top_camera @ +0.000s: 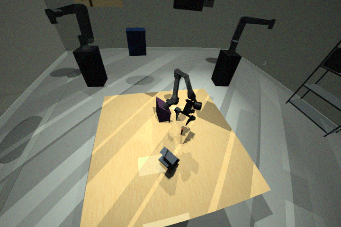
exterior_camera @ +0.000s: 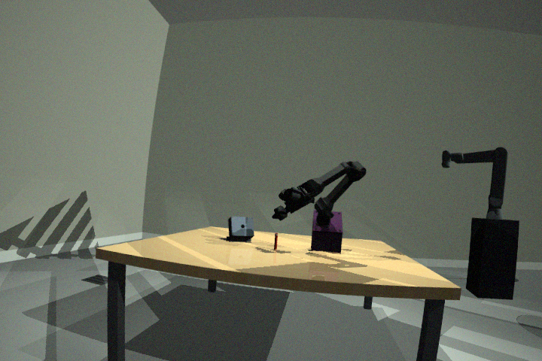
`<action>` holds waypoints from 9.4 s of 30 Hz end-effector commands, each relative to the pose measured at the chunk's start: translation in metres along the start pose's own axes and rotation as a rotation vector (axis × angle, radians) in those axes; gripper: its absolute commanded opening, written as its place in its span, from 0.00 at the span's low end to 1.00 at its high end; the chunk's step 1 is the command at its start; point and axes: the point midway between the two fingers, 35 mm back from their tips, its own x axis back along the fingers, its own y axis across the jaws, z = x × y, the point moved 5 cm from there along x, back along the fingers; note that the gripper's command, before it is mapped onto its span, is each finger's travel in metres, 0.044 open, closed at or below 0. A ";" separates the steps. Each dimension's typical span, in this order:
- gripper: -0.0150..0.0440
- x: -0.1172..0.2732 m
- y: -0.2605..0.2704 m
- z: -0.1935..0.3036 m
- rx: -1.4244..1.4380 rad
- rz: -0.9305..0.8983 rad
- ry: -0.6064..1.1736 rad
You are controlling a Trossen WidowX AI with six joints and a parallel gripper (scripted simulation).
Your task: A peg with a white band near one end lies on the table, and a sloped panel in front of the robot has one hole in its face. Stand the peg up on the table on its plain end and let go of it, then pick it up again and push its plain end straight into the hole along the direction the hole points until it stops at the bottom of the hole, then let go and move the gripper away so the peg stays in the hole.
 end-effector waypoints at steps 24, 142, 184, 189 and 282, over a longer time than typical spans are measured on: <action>1.00 -0.037 0.008 -0.002 0.070 -0.115 0.813; 0.25 -0.061 0.009 -0.019 -0.135 -0.351 1.046; 0.25 -0.090 0.014 -0.022 0.300 -0.190 0.846; 0.25 -0.094 0.016 -0.023 0.356 -0.168 0.814; 0.25 -0.156 0.072 -0.052 1.010 0.177 0.232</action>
